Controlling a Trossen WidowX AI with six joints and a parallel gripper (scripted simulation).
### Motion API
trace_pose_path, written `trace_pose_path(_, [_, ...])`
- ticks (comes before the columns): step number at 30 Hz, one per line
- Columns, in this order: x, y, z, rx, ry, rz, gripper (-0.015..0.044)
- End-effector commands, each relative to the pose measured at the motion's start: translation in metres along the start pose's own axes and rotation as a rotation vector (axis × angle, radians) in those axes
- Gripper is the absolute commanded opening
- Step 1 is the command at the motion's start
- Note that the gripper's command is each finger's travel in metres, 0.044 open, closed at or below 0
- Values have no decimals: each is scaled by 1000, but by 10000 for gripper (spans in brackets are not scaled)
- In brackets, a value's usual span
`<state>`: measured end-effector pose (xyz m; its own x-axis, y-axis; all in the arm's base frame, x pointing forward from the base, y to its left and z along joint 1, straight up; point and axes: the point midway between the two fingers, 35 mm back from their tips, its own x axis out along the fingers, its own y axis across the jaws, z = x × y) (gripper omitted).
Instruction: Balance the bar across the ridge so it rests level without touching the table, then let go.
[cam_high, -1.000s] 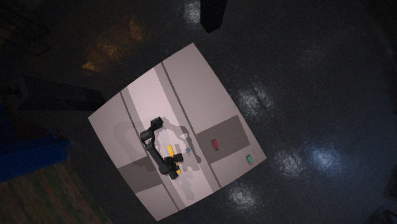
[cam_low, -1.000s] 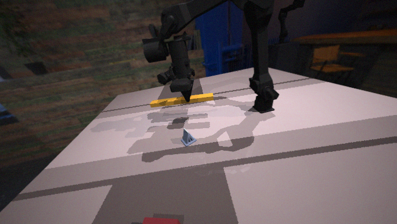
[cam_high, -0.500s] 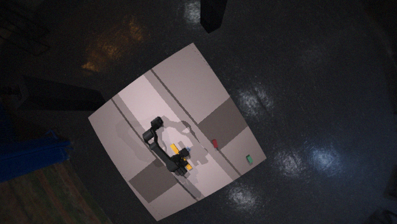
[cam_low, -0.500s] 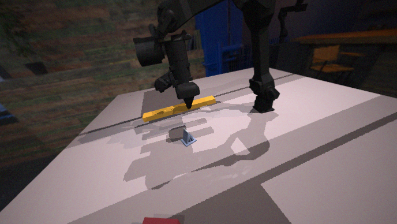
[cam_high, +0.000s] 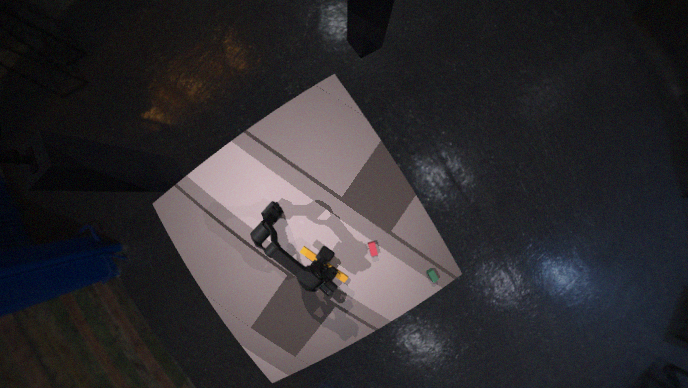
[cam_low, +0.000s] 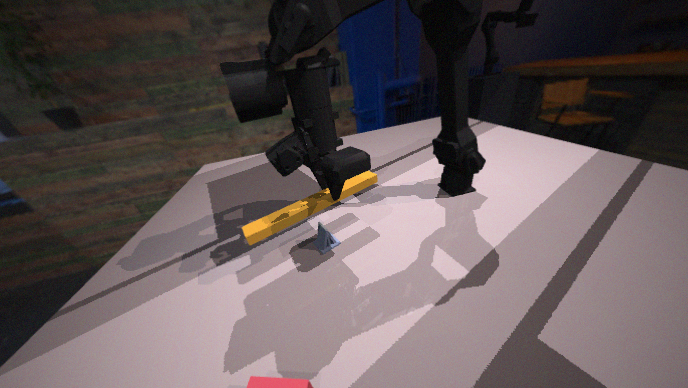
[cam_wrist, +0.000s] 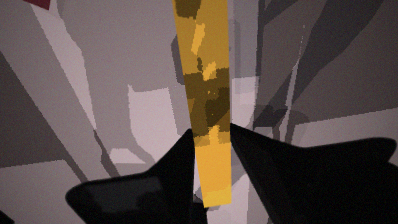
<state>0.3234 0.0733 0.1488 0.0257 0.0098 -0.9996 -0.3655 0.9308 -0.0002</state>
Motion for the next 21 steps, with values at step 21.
trace_pose_path(21, [33,-2,2,-26,-2,-4,0])
